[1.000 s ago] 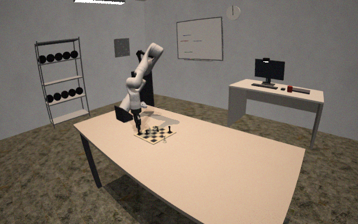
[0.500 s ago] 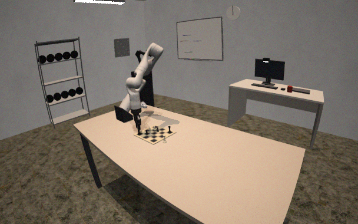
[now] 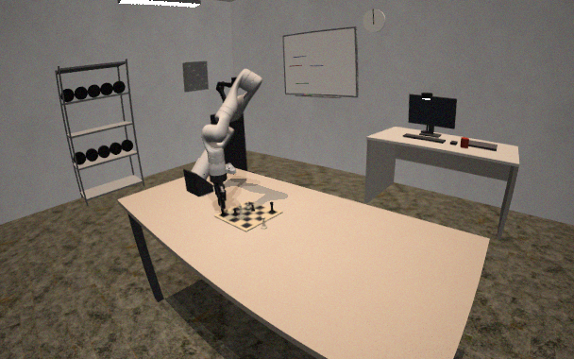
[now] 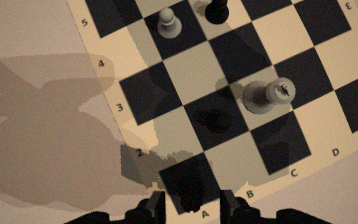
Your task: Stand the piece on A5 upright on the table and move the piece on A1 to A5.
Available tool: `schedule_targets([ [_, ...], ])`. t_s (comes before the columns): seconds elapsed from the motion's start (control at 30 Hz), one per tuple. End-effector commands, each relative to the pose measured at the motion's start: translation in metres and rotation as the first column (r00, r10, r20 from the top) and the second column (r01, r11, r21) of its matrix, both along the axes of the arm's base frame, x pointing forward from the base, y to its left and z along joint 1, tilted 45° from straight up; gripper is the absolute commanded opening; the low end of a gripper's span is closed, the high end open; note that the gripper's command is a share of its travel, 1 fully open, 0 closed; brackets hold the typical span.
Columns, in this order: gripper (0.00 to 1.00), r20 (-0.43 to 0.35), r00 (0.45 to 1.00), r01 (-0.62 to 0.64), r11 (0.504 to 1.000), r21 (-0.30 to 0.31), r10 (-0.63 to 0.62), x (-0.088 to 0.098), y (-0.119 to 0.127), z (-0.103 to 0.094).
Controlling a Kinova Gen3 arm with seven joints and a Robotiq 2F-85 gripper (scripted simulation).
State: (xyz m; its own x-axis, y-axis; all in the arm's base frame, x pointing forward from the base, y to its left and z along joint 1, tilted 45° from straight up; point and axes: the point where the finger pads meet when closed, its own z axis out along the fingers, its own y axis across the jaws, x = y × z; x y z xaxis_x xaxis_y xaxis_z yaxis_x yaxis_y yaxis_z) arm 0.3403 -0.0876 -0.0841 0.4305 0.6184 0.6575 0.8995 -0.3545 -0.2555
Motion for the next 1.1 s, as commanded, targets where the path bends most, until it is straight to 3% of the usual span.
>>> schedule_targets([
  [0.0, 0.37, -0.001, 1.0, 0.0, 1.0, 0.0, 0.0, 0.0, 0.002, -0.002],
  [0.57, 0.37, -0.001, 1.0, 0.0, 1.0, 0.0, 0.0, 0.002, 0.019, -0.019],
  [1.07, 0.37, -0.001, 1.0, 0.0, 1.0, 0.0, 0.0, 0.002, 0.02, -0.021],
])
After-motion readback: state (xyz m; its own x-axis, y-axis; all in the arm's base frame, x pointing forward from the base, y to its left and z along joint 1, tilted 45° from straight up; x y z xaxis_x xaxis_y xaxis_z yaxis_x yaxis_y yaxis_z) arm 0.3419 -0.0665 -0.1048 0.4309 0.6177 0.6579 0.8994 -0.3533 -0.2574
